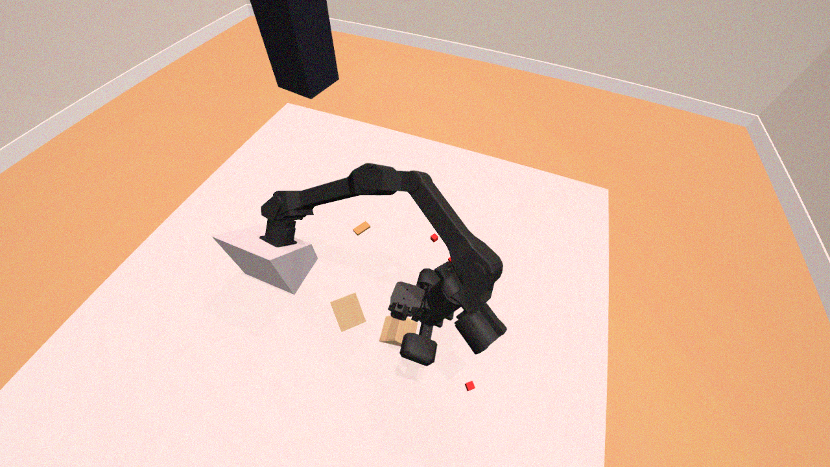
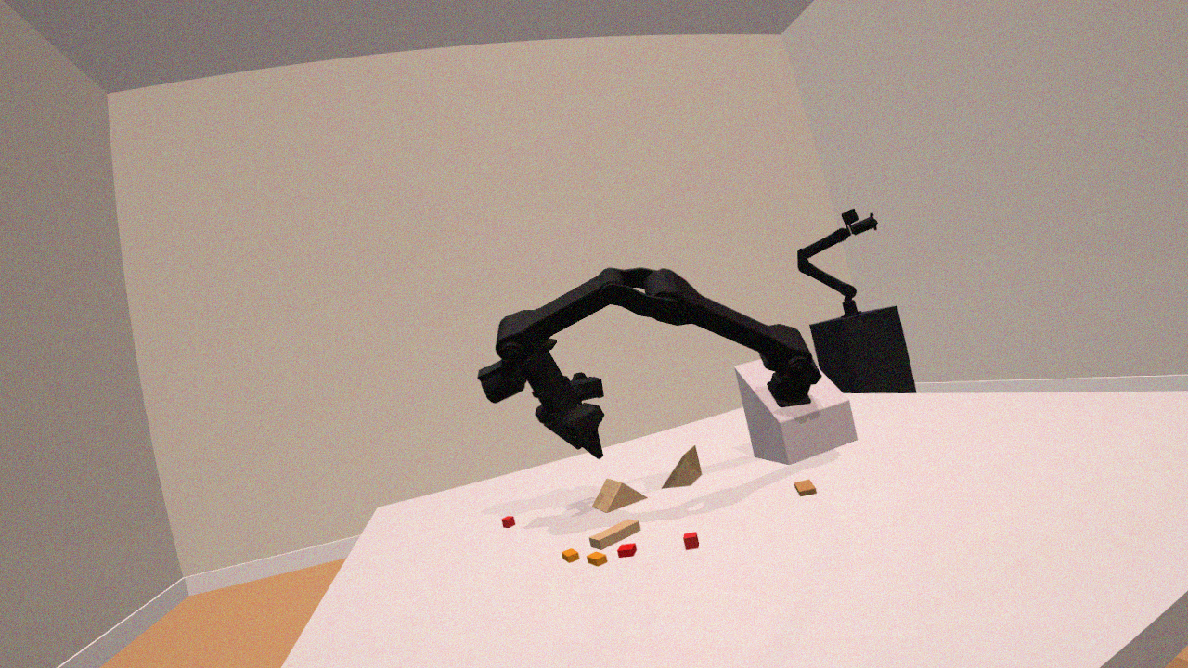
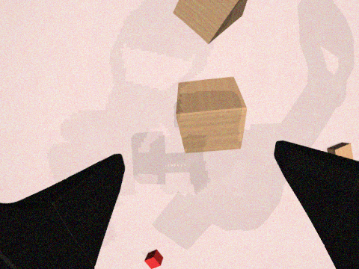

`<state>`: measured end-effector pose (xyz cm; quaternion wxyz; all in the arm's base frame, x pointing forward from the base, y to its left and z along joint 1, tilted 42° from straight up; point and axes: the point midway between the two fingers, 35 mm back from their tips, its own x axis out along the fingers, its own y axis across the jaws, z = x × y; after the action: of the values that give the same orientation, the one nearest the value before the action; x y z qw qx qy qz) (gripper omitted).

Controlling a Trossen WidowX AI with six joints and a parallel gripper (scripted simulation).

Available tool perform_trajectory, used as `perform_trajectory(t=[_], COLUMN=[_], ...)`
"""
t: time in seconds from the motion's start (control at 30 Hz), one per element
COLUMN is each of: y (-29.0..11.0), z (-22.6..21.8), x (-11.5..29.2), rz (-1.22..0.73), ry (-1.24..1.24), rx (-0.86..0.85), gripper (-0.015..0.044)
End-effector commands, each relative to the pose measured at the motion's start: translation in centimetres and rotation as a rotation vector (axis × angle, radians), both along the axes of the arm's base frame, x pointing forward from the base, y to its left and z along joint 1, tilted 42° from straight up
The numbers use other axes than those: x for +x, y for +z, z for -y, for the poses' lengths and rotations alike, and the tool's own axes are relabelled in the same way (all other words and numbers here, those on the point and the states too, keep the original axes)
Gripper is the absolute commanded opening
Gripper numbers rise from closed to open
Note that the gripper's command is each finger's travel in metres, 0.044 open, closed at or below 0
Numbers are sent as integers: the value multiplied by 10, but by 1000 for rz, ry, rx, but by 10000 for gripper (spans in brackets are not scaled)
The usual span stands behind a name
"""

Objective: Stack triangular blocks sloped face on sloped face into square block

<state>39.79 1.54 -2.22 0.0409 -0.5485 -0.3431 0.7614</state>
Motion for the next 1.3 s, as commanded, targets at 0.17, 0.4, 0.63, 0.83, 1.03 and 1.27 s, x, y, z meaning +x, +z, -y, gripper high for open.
perform_trajectory(t=[0.17, 0.4, 0.63, 0.83, 1.03, 1.27], y=[-19, -61, -69, -68, -68, -68], z=[-18, -50, -56, -58, -56, -56], x=[-10, -33, -40, -39, -40, -40], rz=[-27, -51, -56, -56, -56, -56], ry=[12, 42, 48, 48, 54, 54], rx=[45, 87, 95, 95, 91, 91], gripper=[440, 440, 440, 440, 335, 269])
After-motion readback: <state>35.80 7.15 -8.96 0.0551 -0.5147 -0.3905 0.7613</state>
